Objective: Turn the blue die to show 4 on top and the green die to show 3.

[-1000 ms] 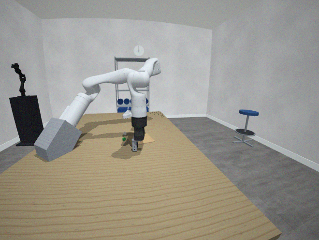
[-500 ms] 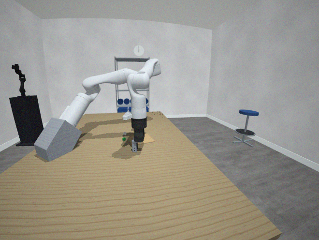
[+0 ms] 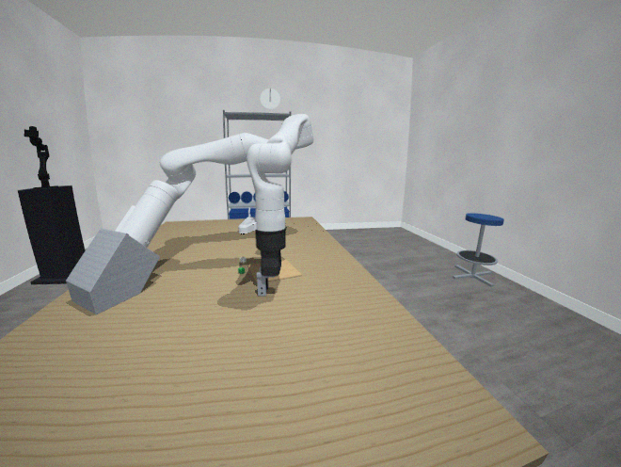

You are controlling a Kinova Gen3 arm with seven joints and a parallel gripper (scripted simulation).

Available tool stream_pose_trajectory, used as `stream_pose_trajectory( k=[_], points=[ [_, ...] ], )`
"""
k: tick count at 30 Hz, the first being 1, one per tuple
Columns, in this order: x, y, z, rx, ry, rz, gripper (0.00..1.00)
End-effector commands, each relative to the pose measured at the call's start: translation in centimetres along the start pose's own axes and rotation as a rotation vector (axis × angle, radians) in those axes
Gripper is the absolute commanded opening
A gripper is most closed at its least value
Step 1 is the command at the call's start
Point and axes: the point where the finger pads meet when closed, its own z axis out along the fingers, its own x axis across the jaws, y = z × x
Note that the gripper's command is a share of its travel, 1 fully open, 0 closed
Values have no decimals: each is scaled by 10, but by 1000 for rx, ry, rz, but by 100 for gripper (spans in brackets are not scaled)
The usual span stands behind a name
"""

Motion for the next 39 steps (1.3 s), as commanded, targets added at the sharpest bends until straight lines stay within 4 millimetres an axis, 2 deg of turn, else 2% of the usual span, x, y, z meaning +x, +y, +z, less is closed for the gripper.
stream_pose_trajectory(
  k=[1, 14, 15, 39],
  points=[
    [0, 0, -1, -2, -1, 0, 64],
    [0, 0, -1, -2, -1, 0, 64],
    [0, 0, -1, -2, -1, 0, 34],
    [0, 0, -1, -2, -1, 0, 34]
  ],
)
